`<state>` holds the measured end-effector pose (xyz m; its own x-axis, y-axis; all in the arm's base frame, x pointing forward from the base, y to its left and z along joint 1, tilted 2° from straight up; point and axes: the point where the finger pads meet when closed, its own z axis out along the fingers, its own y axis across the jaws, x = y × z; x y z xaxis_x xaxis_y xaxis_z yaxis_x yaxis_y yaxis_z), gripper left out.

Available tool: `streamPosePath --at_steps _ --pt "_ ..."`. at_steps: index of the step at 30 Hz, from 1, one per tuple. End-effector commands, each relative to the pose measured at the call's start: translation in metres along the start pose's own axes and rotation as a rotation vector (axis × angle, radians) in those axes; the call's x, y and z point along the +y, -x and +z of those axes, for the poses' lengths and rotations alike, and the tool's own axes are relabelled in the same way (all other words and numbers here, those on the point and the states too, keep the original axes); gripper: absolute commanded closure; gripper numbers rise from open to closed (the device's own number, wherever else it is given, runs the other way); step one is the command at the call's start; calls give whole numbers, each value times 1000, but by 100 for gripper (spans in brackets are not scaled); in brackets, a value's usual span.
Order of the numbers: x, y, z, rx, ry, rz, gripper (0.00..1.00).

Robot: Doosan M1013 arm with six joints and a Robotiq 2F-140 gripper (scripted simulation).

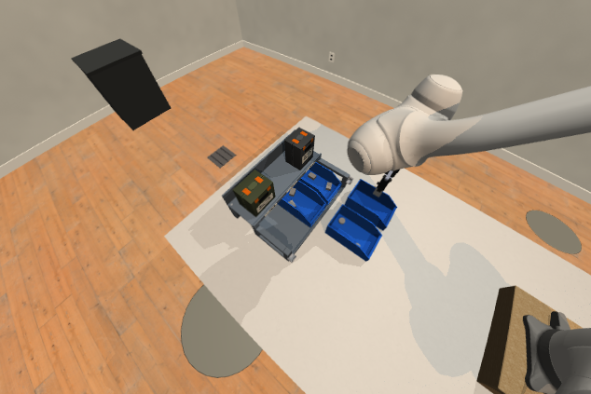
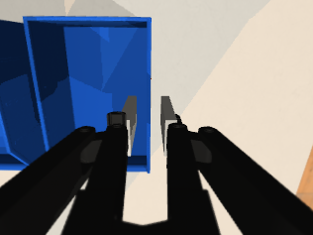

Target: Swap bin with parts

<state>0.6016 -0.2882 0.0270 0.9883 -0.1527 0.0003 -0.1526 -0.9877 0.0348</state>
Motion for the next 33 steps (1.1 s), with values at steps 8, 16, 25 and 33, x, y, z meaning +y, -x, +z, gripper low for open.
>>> streamPosePath --at_steps 8,16,25,33 --pt "0 0 -16 0 0 0 76" --pt "0 0 -27 0 0 0 76" --pt "0 0 -44 0 0 0 76" --pt "0 0 -55 0 0 0 76"
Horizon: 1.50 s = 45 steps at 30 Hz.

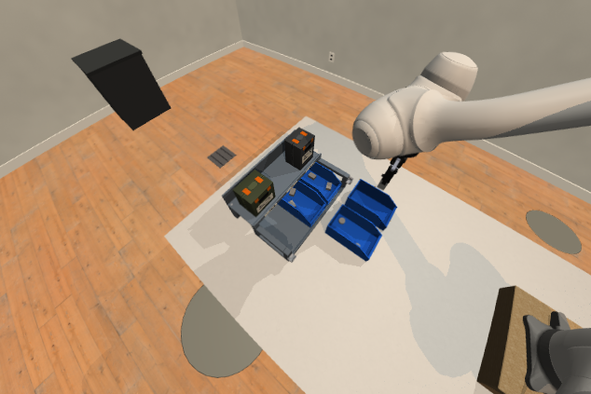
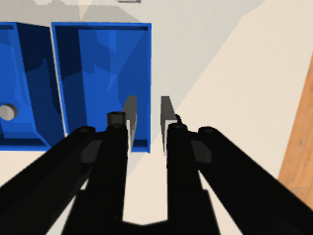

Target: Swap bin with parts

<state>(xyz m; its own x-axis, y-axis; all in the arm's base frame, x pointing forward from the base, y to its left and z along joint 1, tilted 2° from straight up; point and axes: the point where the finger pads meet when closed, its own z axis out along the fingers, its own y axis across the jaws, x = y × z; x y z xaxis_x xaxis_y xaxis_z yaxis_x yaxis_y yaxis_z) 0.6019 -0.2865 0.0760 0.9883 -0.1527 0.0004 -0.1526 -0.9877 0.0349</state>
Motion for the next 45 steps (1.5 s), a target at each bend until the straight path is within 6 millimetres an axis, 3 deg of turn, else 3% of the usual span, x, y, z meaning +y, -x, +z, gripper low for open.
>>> streamPosePath --at_steps 1,22,42,43,45 --pt "0 0 -7 0 0 0 76" --pt "0 0 -32 0 0 0 76" --pt "0 0 -36 0 0 0 76" --pt "0 0 -36 0 0 0 90" --pt "0 0 -36 0 0 0 90"
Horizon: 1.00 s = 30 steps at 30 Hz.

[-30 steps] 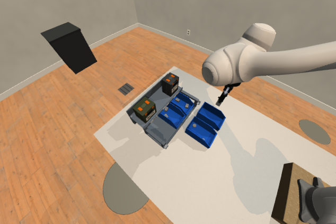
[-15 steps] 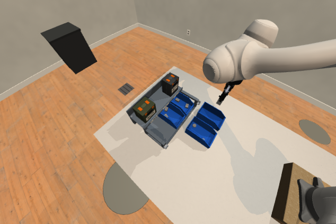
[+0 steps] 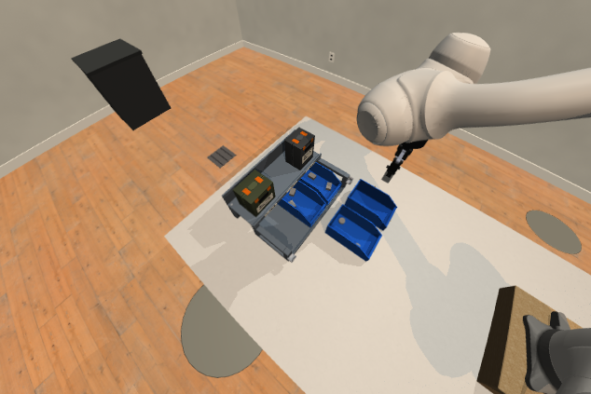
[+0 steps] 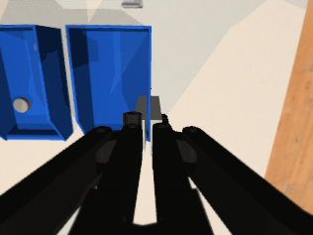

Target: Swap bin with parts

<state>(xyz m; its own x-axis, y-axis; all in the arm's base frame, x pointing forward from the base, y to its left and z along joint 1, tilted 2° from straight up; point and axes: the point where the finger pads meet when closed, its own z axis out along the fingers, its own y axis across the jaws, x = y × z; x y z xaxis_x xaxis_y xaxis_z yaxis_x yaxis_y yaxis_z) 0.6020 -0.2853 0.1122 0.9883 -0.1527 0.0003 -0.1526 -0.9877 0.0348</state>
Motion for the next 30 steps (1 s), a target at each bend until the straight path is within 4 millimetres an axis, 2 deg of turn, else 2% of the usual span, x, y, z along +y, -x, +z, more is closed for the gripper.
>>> streamPosePath --at_steps 1,20,21,23,24,25,27,28,30 --pt "0 0 0 0 0 0 90" --pt "-2 0 0 0 0 0 90" --pt "-11 -1 -1 0 0 0 90" --pt "-55 -3 -5 0 0 -1 90" --pt "-55 -3 -5 0 0 -1 90" --pt "-83 -3 -7 0 0 -1 90" --pt "-83 -3 -7 0 0 -1 90" --pt "-108 -2 -9 0 0 -1 90" --pt "-108 -2 -9 0 0 -1 90"
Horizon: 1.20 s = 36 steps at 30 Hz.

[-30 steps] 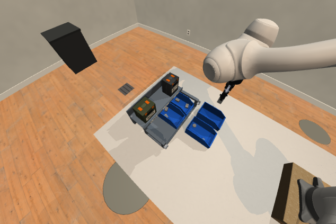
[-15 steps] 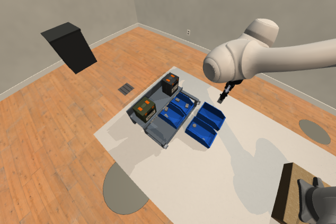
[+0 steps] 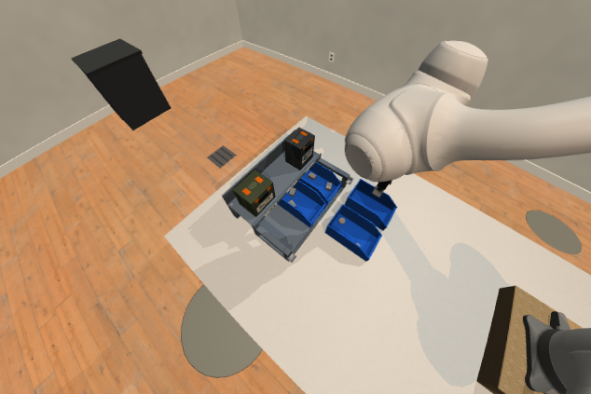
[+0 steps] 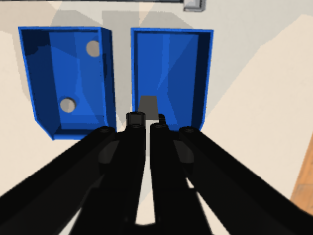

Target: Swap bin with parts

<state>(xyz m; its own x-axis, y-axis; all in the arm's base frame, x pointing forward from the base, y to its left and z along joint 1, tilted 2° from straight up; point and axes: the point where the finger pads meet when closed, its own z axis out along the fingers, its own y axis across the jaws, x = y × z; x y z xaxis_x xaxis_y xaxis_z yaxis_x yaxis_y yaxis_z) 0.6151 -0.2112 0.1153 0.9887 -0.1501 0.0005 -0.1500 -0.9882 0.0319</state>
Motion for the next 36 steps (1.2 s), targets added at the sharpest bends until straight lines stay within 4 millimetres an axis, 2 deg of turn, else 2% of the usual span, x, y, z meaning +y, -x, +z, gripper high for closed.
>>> streamPosePath --at_steps 1,3,9,10,36 --pt "-51 0 -4 0 3 1 90" --pt "-61 1 -5 0 3 1 90" --pt "-61 1 -5 0 3 1 90" --pt "-61 1 -5 0 3 1 76" --pt "-61 1 -5 0 3 1 76"
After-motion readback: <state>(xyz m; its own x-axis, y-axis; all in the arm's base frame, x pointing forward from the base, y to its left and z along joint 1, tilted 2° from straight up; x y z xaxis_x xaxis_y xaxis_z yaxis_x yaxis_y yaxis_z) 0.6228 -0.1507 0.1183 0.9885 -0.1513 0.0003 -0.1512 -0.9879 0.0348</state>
